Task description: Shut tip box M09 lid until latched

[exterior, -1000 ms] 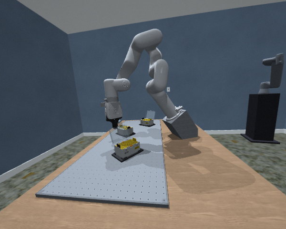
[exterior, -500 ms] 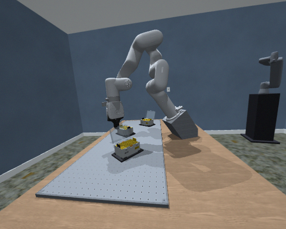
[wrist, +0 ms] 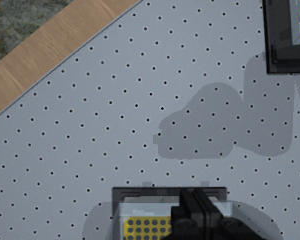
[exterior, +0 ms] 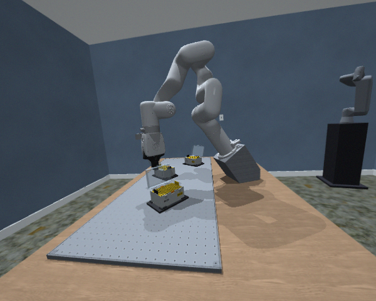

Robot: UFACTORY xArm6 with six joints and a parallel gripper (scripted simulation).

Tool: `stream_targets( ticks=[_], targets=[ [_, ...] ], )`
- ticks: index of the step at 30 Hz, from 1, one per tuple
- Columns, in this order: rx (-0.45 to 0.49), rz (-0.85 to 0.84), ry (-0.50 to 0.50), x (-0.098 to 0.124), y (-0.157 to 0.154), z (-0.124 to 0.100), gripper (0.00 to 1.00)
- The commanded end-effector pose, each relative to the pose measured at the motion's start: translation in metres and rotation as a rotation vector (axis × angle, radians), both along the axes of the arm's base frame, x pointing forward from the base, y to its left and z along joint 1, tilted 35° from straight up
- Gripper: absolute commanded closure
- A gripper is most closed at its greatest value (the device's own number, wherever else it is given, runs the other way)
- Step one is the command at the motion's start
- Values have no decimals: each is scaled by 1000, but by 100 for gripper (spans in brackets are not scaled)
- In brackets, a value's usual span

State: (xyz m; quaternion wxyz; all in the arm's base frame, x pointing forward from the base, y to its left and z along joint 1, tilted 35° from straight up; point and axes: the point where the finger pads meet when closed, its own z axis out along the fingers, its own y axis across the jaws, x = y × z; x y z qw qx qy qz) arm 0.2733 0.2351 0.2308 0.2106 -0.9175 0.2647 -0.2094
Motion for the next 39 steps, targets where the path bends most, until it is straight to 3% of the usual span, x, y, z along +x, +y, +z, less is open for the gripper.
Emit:
stream_targets(
  ticks=[1, 39],
  targets=[
    [2, 0, -3, -2, 2, 1, 100],
    [2, 0, -2, -34, 23, -5, 100]
  ],
)
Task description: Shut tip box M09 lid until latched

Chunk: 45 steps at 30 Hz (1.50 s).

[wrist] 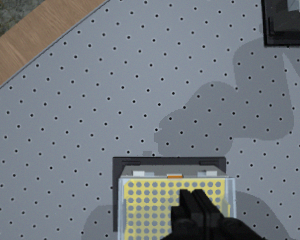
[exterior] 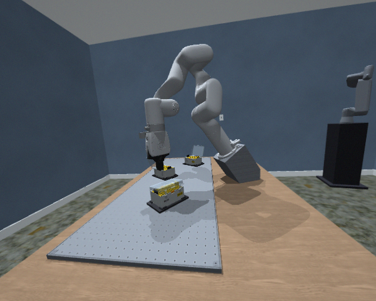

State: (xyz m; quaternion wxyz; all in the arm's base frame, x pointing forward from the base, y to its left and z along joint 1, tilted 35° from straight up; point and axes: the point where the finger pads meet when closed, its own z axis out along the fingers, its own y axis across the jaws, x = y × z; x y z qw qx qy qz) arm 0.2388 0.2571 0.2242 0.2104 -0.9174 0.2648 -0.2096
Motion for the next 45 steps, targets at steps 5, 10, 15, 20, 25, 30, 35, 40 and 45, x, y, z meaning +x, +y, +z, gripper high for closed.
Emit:
stream_targets(
  ticks=[5, 10, 15, 20, 25, 30, 35, 40, 45],
  targets=[
    [2, 0, -2, 0, 1, 1, 100],
    [2, 0, -2, 0, 1, 1, 100],
    [2, 0, -2, -1, 0, 3, 100],
    [3, 0, -2, -6, -3, 11, 100],
    [3, 0, -2, -11, -5, 20, 100],
    [3, 0, -2, -15, -8, 26, 100],
    [3, 0, -2, -19, -10, 33, 100],
    [3, 0, -2, -24, -13, 41, 100],
    [3, 0, -2, -27, -15, 47, 100]
  ],
)
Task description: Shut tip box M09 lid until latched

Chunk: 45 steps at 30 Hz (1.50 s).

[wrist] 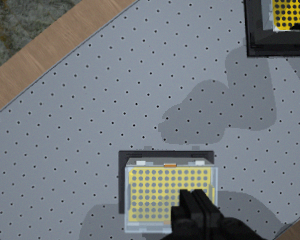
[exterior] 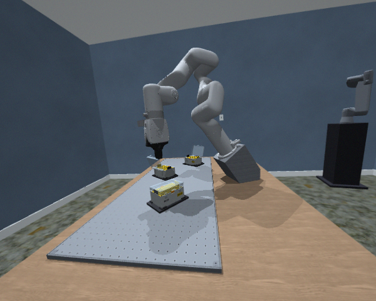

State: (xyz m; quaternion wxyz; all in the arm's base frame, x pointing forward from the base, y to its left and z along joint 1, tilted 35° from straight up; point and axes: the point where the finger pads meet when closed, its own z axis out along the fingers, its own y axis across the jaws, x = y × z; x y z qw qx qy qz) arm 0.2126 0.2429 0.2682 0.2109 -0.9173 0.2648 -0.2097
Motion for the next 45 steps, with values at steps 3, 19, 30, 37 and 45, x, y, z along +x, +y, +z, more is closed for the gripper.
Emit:
stream_targets(
  ticks=[3, 19, 30, 37, 45],
  targets=[
    [2, 0, -1, -1, 0, 3, 100],
    [2, 0, -1, -1, 0, 3, 100],
    [2, 0, -1, -1, 0, 3, 100],
    [2, 0, -1, -1, 0, 3, 100],
    [2, 0, -1, -5, 12, -14, 100]
  ],
)
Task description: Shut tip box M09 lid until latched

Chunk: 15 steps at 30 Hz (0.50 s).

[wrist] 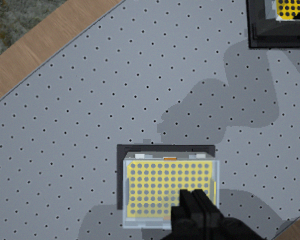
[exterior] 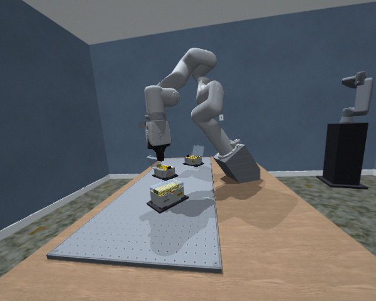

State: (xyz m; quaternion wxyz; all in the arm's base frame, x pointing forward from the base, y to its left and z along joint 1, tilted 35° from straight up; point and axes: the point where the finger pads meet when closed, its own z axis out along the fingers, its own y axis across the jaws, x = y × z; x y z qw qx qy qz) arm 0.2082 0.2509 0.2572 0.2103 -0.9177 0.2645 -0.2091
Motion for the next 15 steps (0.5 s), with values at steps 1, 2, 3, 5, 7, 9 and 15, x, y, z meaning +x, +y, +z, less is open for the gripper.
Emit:
stream_targets(
  ticks=[1, 2, 3, 5, 7, 9, 15],
  targets=[
    [3, -1, -3, -1, 6, -5, 100],
    [3, -1, -3, -1, 8, -7, 100],
    [3, -1, -3, -2, 9, -9, 100],
    [3, -1, -3, -3, 12, -13, 100],
    [3, -1, -3, -4, 16, -18, 100],
    [3, -1, -3, -4, 16, -18, 100],
    [3, -1, -2, -7, 25, -30, 100]
  ],
)
